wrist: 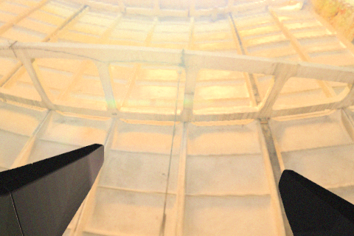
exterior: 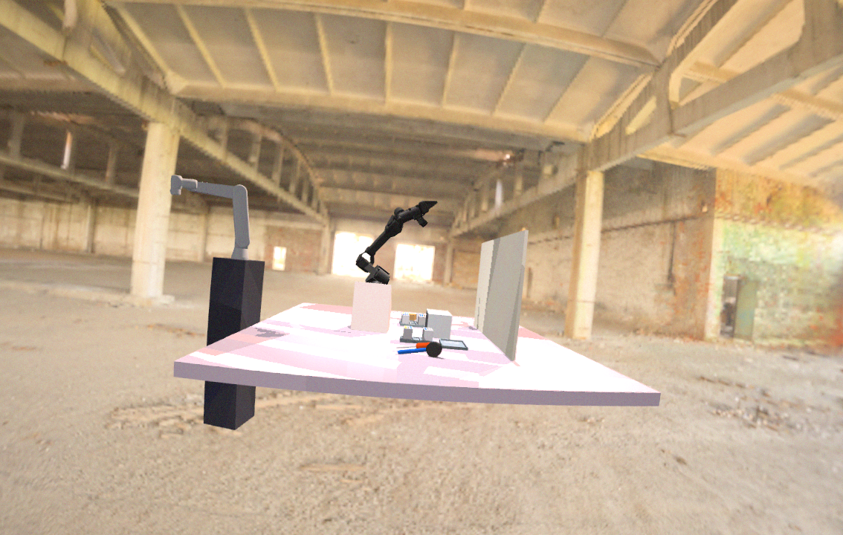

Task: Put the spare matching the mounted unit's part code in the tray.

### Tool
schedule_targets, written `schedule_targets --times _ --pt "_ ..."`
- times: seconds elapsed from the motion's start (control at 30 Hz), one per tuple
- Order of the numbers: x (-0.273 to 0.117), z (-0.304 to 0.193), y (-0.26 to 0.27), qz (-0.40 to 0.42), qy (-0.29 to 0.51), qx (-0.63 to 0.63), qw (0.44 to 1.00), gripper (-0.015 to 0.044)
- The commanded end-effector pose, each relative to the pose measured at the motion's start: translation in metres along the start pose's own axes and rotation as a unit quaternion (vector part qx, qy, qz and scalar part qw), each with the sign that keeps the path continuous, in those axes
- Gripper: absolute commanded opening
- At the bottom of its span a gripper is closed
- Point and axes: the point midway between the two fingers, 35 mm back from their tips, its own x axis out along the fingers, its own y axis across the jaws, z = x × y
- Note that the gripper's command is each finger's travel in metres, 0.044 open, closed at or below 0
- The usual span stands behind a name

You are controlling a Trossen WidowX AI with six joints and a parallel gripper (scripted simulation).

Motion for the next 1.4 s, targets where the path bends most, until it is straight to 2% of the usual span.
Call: schedule_targets --times 0.0,0.23,0.37,0.5,0.63,0.8,1.07,1.13,1.37 --pt "0.034 0.030 0.054 0.067 -0.065 0.093 0.991 0.0440" --pt "0.060 0.080 0.123 0.192 -0.142 0.253 0.938 0.0440" --pt "0.067 0.126 0.172 0.300 -0.184 0.368 0.861 0.0440" --pt "0.062 0.175 0.214 0.411 -0.207 0.464 0.757 0.0440" --pt "0.046 0.229 0.252 0.535 -0.203 0.545 0.613 0.0440" --pt "0.011 0.292 0.284 0.678 -0.158 0.593 0.404 0.0440" --pt "-0.063 0.375 0.306 0.851 0.024 0.523 0.028 0.0440" --pt "-0.069 0.380 0.306 0.860 0.044 0.509 -0.002 0.0440" --pt "-0.069 0.380 0.306 0.860 0.044 0.509 -0.002 0.0440"
